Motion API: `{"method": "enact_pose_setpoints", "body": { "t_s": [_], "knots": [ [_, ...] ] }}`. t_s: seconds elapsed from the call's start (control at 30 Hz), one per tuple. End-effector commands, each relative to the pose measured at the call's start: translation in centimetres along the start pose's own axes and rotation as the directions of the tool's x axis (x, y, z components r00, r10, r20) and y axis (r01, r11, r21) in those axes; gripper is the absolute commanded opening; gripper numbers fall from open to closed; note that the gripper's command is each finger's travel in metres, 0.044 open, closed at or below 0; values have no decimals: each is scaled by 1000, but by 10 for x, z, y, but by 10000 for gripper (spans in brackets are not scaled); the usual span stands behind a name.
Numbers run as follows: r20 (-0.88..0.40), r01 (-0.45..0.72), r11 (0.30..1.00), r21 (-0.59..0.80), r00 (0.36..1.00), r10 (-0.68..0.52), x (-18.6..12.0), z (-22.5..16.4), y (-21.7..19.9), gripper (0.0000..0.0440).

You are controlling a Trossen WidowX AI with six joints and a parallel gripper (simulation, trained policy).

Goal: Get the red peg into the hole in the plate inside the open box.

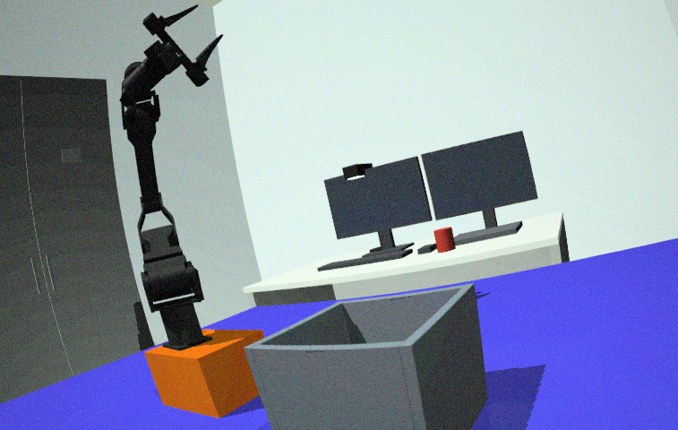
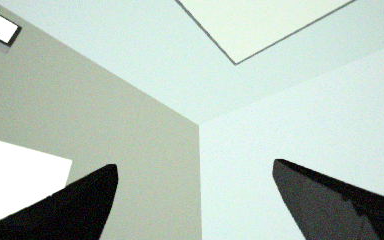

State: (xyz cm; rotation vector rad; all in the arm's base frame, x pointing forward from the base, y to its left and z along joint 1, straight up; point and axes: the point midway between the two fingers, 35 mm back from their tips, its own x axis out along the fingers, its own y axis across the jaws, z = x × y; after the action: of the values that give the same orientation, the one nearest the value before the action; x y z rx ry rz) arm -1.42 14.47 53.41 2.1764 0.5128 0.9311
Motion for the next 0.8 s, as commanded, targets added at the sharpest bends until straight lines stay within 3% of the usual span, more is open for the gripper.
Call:
{"method": "enact_pose_setpoints", "body": {
  "t_s": [0.0,0.07,0.33,0.77],
  "knots": [
    [14,-3,1000,23,1000,2,1,5,2,420],
    [46,-6,997,81,999,2,3,16,6,440],
    [137,-7,942,334,990,-41,13,65,19,440],
    [260,-34,740,672,946,-192,30,148,15,440]
  ]
}}
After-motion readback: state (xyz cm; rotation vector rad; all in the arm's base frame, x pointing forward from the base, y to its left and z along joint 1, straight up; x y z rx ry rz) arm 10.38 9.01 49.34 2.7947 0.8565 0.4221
